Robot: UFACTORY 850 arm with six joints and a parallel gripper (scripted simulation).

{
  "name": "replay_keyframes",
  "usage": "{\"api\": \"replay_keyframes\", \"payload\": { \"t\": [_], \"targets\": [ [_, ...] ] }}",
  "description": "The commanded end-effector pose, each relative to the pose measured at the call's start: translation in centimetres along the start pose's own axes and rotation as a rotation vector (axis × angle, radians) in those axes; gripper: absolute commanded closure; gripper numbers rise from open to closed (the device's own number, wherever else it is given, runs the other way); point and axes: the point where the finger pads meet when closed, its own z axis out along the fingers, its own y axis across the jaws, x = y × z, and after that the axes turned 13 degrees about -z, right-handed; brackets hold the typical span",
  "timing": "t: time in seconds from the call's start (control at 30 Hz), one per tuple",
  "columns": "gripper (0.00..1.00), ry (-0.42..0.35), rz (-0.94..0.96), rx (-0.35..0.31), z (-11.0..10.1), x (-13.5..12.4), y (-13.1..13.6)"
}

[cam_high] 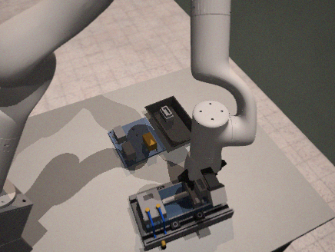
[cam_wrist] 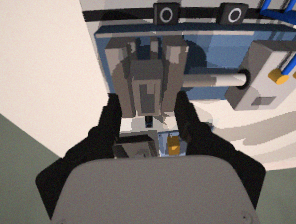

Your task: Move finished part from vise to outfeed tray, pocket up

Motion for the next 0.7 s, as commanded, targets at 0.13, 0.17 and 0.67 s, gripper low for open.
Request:
{"api": "replay_keyframes", "payload": {
  "t": [0.13,0.17,0.67],
  "targets": [
    [0.31,0.001,0.0,0.001,0.19,0.04,-0.06],
    [0.31,0.001,0.0,0.001,0.23,0.04,-0.06],
    [0.31,0.001,0.0,0.001,0.82,0.04,-0.06]
  ]
}}
